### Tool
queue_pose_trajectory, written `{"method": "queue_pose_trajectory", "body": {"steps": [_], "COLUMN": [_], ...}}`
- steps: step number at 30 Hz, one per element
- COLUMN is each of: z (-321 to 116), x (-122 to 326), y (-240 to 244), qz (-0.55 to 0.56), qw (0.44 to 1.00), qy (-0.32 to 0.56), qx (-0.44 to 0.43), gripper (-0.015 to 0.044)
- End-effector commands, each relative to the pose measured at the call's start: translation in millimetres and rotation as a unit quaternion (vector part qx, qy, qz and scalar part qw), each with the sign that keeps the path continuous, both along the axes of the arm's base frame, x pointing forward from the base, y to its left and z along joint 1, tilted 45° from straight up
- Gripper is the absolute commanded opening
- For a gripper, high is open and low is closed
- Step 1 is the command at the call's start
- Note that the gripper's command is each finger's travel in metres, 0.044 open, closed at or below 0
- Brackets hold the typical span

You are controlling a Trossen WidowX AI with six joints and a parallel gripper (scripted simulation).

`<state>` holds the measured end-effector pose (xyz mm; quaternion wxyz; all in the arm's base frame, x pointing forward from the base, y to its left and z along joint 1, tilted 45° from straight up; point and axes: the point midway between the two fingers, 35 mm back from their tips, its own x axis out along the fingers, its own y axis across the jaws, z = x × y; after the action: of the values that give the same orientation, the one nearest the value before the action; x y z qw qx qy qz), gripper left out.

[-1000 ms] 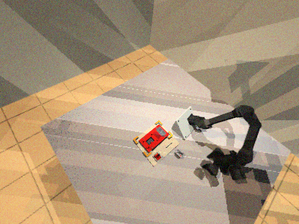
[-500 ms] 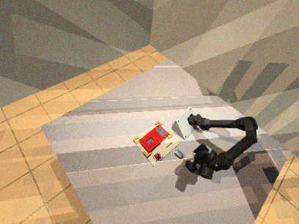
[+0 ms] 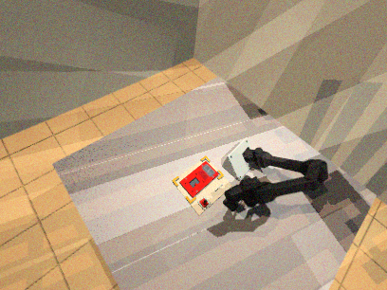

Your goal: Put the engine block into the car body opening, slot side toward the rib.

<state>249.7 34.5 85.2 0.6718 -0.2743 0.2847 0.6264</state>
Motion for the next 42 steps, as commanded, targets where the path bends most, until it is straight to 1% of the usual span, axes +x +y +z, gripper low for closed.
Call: {"method": "queue_pose_trajectory", "body": {"steps": [1, 28, 39, 42], "z": [0, -29, -29, -29], "x": [2, 4, 4, 4], "y": [-4, 26, 26, 26], "qz": [-0.001, -0.001, -0.001, -0.001], "qw": [1.0, 1.0, 1.0, 1.0], "qy": [-0.01, -0.01, -0.01, -0.01], "qx": [0.013, 0.014, 0.014, 0.014], "gripper": [0.044, 0.044, 0.0151, 0.0131]}}
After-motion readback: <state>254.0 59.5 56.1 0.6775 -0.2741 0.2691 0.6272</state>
